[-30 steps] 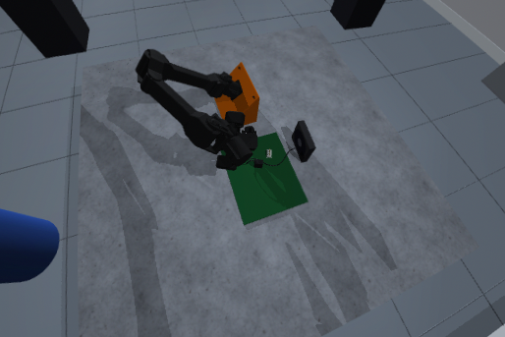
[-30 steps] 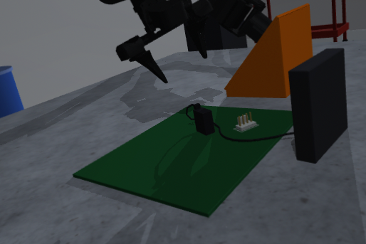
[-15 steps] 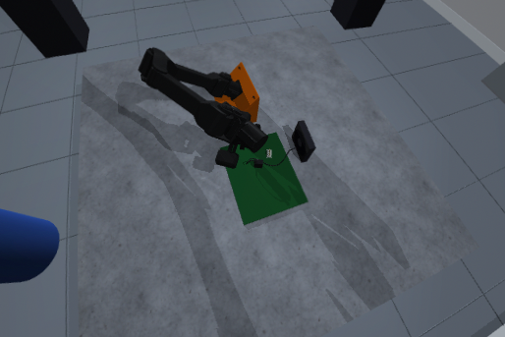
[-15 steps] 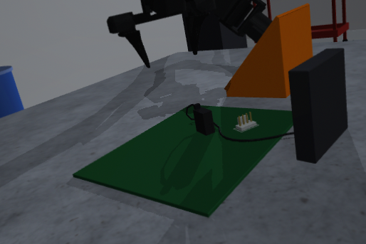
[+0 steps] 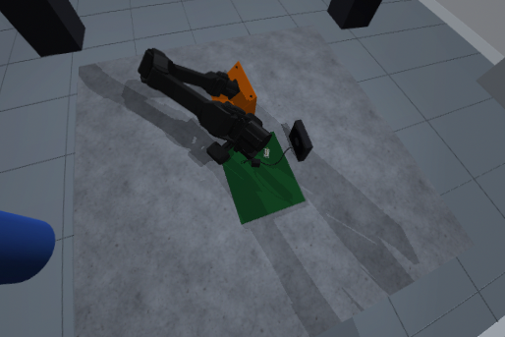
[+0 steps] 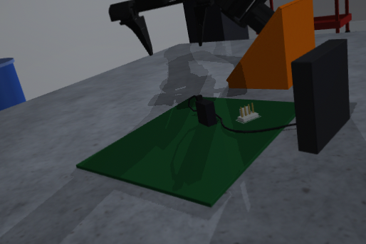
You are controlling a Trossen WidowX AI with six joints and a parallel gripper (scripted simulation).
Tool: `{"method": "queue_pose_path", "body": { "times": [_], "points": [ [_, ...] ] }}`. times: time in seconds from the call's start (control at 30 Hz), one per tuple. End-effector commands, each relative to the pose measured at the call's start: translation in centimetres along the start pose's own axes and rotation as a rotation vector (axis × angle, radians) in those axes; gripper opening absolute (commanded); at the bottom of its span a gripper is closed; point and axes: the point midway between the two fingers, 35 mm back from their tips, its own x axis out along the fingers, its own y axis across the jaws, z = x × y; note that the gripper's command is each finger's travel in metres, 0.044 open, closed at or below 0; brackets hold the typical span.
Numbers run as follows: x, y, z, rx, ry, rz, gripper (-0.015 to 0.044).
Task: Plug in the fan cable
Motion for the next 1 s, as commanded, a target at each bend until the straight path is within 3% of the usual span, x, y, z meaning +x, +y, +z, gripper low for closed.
{"method": "queue_pose_path", "body": {
  "times": [0.0,0.13,0.97],
  "points": [
    [-1.2,1.1,1.9,0.607,-0.009,0.0,0.044],
    [-1.7,1.8,2.9,0.964,-0.013,-0.002,0.044],
    [-3.6,4.8,6.0,2.161,-0.039,0.001,0.044]
  ]
}}
